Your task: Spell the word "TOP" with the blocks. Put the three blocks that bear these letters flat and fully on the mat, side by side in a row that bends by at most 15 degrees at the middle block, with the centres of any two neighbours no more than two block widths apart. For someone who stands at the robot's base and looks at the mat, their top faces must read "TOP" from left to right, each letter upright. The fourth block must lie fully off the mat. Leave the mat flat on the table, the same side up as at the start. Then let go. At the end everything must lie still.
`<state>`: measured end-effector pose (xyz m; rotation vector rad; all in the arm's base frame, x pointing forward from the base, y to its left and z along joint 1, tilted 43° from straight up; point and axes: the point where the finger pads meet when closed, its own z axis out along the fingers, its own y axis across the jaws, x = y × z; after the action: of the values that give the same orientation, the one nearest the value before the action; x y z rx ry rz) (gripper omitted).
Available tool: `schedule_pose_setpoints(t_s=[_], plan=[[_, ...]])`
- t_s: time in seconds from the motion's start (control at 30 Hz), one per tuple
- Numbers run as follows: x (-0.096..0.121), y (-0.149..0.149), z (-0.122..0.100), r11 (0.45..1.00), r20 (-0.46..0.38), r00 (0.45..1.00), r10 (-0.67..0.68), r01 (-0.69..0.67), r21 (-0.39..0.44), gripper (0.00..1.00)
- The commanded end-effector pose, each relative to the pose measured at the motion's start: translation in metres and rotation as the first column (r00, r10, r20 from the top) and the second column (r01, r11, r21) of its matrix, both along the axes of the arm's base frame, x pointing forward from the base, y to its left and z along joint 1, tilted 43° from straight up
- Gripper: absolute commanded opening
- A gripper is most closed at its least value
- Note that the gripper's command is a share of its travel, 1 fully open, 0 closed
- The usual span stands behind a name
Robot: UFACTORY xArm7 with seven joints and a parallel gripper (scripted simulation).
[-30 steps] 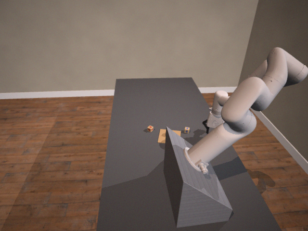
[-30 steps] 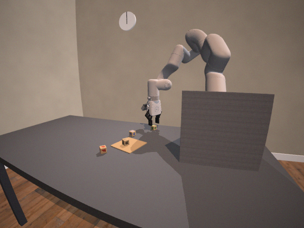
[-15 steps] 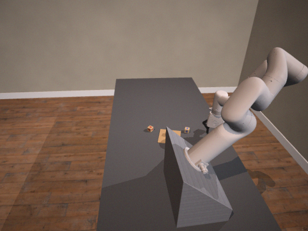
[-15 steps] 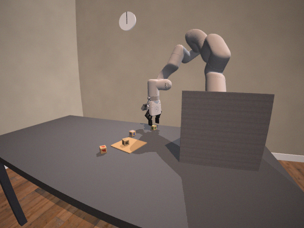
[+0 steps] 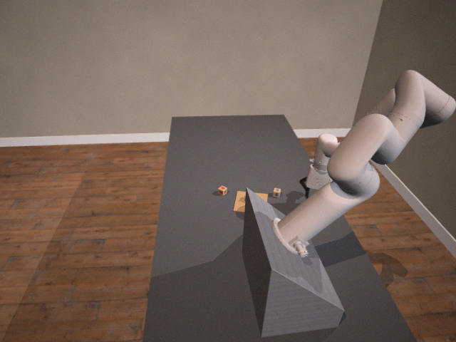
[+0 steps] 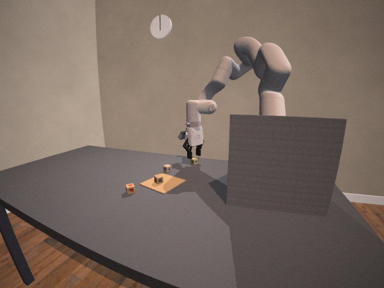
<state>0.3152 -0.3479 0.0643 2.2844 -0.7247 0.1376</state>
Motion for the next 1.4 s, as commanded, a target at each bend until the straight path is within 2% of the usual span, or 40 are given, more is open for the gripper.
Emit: schedule_pose_setpoints(t_s=[0.0, 1.03, 1.37], plan=[[0.002, 0.001, 0.0, 1.0, 0.002, 1.0, 0.003, -0.003, 0.0, 0.69], [0.001, 0.0, 0.0, 1.0, 0.002, 1.0, 0.003, -0.003, 0.0, 0.69], [0.0, -0.009, -0.011, 1.0, 0.002, 1.0, 0.003, -0.003, 0.0, 0.69]])
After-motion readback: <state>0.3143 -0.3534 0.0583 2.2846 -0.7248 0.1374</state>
